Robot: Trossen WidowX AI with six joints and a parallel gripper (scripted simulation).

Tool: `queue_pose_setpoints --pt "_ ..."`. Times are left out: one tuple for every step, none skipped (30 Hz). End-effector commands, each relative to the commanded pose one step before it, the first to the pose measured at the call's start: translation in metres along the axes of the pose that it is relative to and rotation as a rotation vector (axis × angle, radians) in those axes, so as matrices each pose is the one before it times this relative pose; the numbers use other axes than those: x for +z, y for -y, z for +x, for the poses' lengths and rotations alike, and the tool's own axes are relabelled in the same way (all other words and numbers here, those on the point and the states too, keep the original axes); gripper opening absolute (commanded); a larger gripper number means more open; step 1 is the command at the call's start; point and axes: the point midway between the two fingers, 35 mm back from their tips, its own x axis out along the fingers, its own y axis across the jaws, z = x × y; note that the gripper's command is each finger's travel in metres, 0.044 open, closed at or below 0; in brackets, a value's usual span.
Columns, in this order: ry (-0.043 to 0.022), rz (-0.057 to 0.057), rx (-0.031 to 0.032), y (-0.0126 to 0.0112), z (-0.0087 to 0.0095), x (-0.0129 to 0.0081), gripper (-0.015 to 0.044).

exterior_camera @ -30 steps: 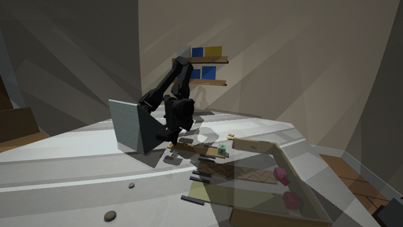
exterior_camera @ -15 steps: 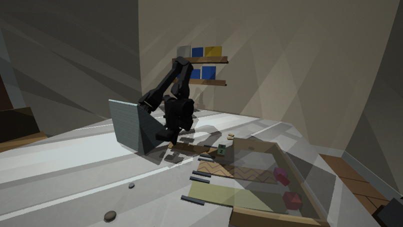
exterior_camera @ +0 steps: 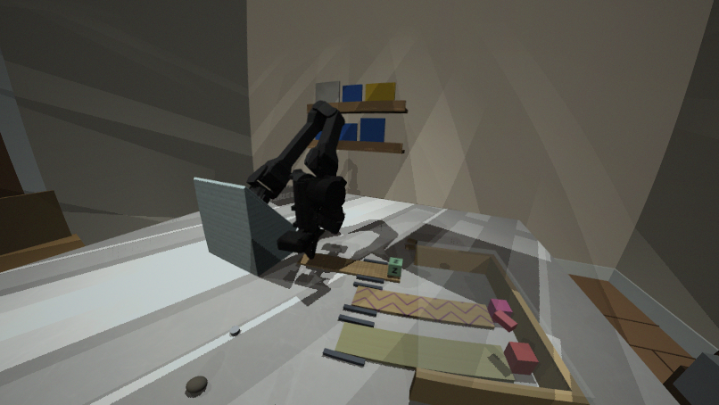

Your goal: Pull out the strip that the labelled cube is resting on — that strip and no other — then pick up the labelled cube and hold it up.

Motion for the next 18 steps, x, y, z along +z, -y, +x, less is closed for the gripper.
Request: queue_pose_setpoints --pt "-0.02795 0.0078 0.00015 -0.00200 0.00334 -0.00928 0.0000" --pt "0.00000 0.0000 0.00000 0.00000 0.00000 0.00000 0.0000" --pt "0.00000 0.0000 0.00000 0.00000 0.00000 0.00000 0.0000" --pt "0.00000 0.0000 0.00000 0.00000 0.00000 0.00000 0.0000" --pt "0.00000 0.0000 0.00000 0.00000 0.00000 0.00000 0.0000" --pt "0.00000 0.0000 0.00000 0.00000 0.00000 0.00000 0.0000" --pt "0.02678 -0.0073 -0.00085 0.00215 -0.00519 0.00934 0.0000" --pt "-0.00329 0.0011 -0.00164 0.00055 -0.00484 0.00065 0.0000" --pt "-0.00563 0.0017 -0.00177 0.00060 -0.00830 0.00080 0.0000" --pt "-0.00741 0.0019 -0.00049 0.00016 -0.01111 0.00050 0.0000" --pt "-0.00578 0.0013 0.00102 -0.00037 -0.00891 -0.00004 0.0000" --pt "-0.00345 0.0007 0.00121 -0.00045 -0.00545 -0.00020 0.0000" --pt "-0.00114 0.0002 0.00050 -0.00019 -0.00183 -0.00010 0.0000" --pt "0.00000 0.0000 0.00000 0.00000 0.00000 0.00000 0.0000" --pt "0.00000 0.0000 0.00000 0.00000 0.00000 0.00000 0.0000" --pt "0.00000 0.0000 0.00000 0.00000 0.00000 0.00000 0.0000" --pt "-0.00003 0.0000 0.00002 -0.00052 0.00001 -0.00065 0.0000" --pt "-0.00003 0.0000 0.00002 -0.00050 0.00001 -0.00062 0.0000"
